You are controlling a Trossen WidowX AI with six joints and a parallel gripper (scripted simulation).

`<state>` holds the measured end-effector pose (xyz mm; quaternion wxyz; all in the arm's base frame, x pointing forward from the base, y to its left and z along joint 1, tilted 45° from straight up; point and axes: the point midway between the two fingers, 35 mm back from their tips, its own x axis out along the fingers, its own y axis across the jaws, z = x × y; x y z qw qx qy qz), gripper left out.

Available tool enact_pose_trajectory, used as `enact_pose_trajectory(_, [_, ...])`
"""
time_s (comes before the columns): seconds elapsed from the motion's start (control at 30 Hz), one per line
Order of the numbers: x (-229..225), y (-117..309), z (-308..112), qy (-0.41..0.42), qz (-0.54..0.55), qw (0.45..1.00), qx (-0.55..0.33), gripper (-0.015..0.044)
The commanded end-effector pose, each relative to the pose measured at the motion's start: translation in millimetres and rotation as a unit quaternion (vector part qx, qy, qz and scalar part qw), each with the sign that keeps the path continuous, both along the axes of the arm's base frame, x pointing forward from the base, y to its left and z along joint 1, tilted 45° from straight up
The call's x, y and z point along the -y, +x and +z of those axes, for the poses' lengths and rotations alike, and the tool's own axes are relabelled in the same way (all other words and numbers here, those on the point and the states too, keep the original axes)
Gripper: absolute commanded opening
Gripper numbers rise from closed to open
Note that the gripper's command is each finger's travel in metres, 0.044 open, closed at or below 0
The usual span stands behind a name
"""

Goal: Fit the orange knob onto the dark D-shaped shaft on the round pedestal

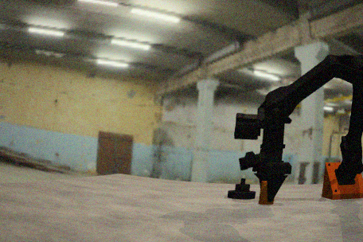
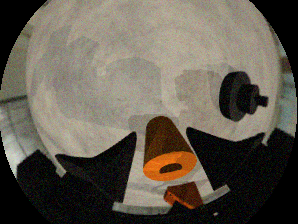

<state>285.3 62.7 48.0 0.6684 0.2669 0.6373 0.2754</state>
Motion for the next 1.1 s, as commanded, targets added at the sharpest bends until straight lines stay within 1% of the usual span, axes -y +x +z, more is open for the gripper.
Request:
enact_pose_trajectory(0.0, [-1.0,0.2,-0.4,0.002,-0.001,1.0,-0.001,0.023])
enact_pose_trajectory(0.07, [-1.0,0.2,-0.4,0.002,-0.001,1.0,-0.001,0.0177])
enact_pose_trajectory(0.3, [-1.0,0.2,-0.4,0.002,-0.001,1.0,-0.001,0.0131])
enact_pose_trajectory(0.47, [6.8,4.2,7.1,0.0,-0.002,1.0,0.0,0.0])
enact_pose_trajectory(1.07, [64.9,17.4,67.7,-0.004,-0.002,1.0,-0.001,0.0])
